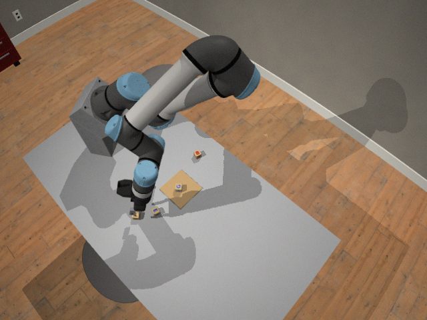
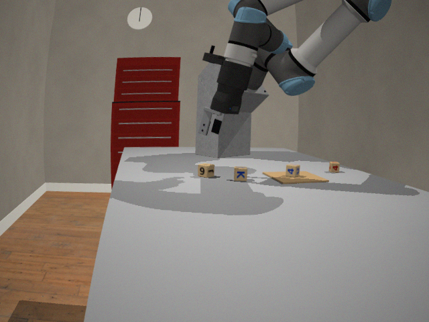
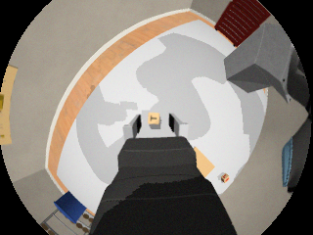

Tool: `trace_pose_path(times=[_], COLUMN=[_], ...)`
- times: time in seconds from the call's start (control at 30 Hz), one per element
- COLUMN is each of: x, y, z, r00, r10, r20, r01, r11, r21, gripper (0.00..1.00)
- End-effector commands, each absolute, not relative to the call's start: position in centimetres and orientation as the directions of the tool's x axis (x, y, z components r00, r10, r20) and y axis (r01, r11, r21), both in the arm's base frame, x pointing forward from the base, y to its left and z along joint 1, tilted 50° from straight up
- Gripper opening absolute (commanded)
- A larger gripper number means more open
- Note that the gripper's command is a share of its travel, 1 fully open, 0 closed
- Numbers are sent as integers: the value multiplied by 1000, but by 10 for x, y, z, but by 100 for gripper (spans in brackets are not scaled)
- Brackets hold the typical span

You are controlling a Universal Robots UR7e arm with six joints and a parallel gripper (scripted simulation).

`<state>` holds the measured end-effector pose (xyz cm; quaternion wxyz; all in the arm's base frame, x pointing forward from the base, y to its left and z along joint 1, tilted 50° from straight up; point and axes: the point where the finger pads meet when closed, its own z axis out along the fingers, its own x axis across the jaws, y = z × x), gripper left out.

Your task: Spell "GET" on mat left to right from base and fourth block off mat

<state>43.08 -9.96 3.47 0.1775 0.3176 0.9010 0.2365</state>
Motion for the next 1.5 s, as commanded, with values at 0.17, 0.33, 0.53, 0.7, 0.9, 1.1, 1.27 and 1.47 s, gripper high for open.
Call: trace_pose_path(times=[0.17,0.33,0.53,0.7,0.9,1.1,1.27,1.47], x=[422,417,404,392,385,379,378,379], y=[-55,-36,6,36,54,68,70,69], z=[80,97,129,149,159,166,167,168], r00=[-726,-722,-714,-710,-707,-706,-705,-704], r10=[669,675,687,694,698,701,701,702], r20=[-157,-151,-135,-122,-113,-106,-105,-108], r01=[466,457,437,421,412,404,404,403], r11=[648,630,589,556,537,521,519,520], r21=[602,628,680,716,737,752,753,753], gripper=[100,100,100,100,100,100,100,100])
